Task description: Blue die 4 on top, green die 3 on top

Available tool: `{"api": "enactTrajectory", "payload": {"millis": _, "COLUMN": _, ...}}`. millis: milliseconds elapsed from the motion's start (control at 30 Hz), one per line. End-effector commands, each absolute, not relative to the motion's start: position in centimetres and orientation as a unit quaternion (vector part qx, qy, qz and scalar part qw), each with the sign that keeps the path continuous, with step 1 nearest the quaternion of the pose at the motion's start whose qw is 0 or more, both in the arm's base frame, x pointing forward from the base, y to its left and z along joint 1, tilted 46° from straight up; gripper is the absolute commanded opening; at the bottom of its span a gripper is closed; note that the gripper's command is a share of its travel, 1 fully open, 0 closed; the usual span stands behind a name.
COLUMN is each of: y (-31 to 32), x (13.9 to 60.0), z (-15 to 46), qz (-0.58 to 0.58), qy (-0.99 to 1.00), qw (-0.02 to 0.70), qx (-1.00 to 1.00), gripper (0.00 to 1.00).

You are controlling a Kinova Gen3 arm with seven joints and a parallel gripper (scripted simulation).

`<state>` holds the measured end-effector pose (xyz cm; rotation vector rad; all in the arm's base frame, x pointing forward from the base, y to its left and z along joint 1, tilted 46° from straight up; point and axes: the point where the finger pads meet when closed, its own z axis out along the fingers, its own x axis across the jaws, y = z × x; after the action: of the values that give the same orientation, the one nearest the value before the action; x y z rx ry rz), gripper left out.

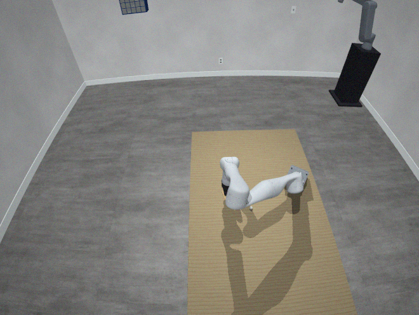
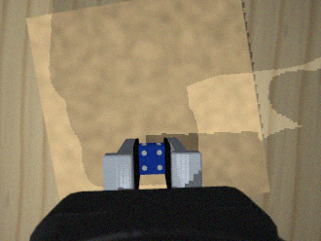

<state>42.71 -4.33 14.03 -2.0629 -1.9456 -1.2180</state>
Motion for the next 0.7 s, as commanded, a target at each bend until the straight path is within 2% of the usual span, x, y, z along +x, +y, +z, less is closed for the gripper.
{"api": "enactTrajectory", "payload": {"millis": 0, "y": -3.76, "x": 42.77, "z": 13.19, "qz": -0.392, "qy": -0.631, "qw": 0.034, "qx": -0.669, "gripper": 0.34}}
{"api": "enactTrajectory", "payload": {"millis": 667, "y": -3.51, "x": 43.0, "z": 12.87, "qz": -0.392, "qy": -0.631, "qw": 0.034, "qx": -0.669, "gripper": 0.34}}
